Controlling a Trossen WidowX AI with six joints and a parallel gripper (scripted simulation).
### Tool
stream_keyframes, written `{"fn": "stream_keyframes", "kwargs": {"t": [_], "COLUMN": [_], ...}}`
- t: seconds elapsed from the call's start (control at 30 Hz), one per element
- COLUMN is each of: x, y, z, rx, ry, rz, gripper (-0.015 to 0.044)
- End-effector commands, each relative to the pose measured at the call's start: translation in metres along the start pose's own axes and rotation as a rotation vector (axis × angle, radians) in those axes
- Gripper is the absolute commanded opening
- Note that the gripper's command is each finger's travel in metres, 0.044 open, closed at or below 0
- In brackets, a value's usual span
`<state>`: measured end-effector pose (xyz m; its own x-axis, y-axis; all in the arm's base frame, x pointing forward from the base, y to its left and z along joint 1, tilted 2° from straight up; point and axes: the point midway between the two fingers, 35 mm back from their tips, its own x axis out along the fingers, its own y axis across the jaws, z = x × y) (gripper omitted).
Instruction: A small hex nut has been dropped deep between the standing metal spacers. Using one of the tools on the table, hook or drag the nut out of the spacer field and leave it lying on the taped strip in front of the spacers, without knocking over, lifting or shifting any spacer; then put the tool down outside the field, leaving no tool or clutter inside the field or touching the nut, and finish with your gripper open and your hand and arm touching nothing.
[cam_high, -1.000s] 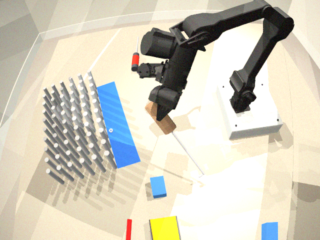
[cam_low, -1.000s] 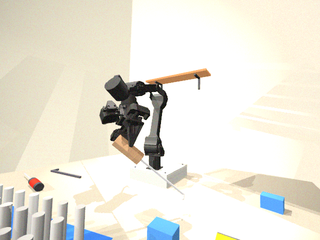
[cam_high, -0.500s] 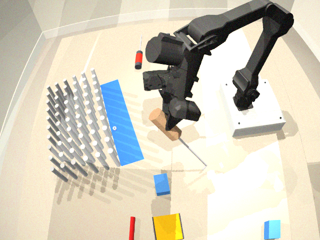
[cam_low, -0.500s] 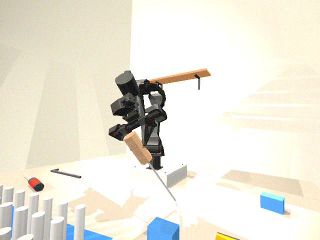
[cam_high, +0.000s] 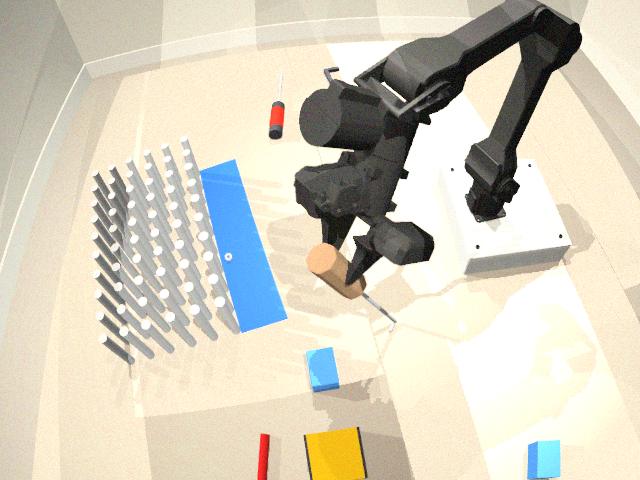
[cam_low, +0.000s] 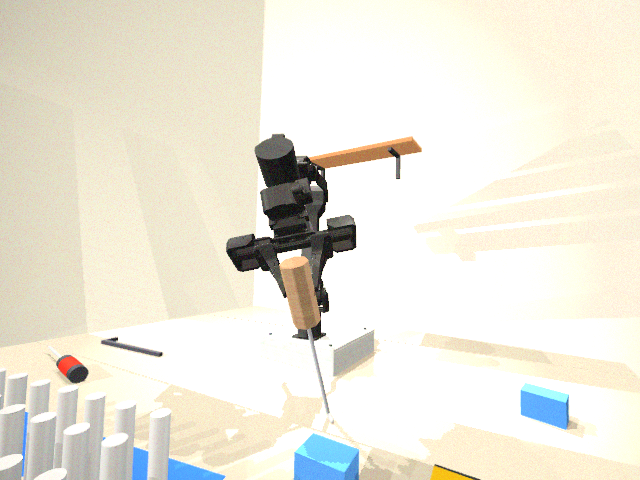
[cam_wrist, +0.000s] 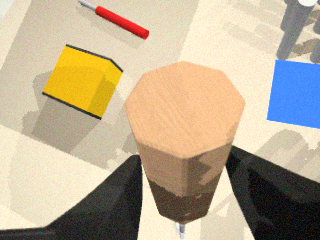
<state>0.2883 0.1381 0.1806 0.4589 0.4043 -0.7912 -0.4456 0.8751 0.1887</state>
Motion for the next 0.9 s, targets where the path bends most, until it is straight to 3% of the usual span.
{"fn": "stream_keyframes", "kwargs": {"t": [0.0,0.87], "x": [-0.001,0.011], "y": [0.007,0.072], "z": [0.007,0.008], "rx": [-0.117,-0.829], "ry": [-0.018,-0.039], "rz": [-0.005,0.045], "gripper": [0.0,0.0]}}
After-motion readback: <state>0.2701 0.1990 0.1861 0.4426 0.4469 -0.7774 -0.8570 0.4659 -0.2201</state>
